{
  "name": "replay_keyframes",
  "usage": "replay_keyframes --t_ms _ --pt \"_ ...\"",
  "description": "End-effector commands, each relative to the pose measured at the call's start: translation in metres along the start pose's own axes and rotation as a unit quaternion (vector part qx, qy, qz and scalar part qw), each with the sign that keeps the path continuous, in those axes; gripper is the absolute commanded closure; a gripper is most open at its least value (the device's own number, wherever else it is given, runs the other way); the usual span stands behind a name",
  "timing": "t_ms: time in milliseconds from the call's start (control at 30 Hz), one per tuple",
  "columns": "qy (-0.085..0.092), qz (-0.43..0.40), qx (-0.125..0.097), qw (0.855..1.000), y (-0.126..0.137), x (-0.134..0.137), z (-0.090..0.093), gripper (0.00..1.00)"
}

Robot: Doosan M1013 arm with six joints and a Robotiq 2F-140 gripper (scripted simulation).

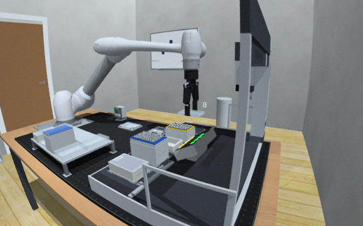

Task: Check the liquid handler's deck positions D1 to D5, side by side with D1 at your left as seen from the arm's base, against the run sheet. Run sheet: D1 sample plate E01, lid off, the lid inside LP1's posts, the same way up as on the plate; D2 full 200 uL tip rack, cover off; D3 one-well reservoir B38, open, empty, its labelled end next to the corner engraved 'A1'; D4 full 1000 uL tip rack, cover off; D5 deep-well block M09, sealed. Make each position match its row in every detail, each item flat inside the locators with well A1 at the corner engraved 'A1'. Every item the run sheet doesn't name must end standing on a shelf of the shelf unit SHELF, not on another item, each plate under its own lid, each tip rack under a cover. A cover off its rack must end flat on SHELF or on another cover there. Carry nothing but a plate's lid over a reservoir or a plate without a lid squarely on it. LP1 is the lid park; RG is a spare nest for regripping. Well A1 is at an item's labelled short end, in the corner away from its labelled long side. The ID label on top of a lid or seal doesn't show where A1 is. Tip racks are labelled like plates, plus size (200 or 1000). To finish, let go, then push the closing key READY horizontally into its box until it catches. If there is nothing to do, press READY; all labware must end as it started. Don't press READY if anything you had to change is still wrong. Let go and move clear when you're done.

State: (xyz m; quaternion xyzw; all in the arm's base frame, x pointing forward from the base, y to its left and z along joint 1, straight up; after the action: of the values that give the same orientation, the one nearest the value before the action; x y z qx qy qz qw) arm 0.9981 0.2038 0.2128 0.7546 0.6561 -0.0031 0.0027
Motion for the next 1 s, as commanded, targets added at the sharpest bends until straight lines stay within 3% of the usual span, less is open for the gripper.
replay_keyframes --t_ms 0,967 --pt "0.001 0.000 -0.001 1.000 0.000 0.000 -0.007 0.90" --pt "0.001 0.000 -0.001 1.000 0.000 0.000 -0.048 0.90"
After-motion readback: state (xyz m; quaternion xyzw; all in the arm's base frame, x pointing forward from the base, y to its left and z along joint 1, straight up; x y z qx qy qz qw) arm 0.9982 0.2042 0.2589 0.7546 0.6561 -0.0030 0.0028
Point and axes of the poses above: the point where the finger pads meet when closed, its own z axis out along the fingers, its own x axis across the jaws, y = z × x, the point moved 3 cm from there along -z, back along the fingers, and after that the axes turned 5 degrees about z, right-handed, at the moved point
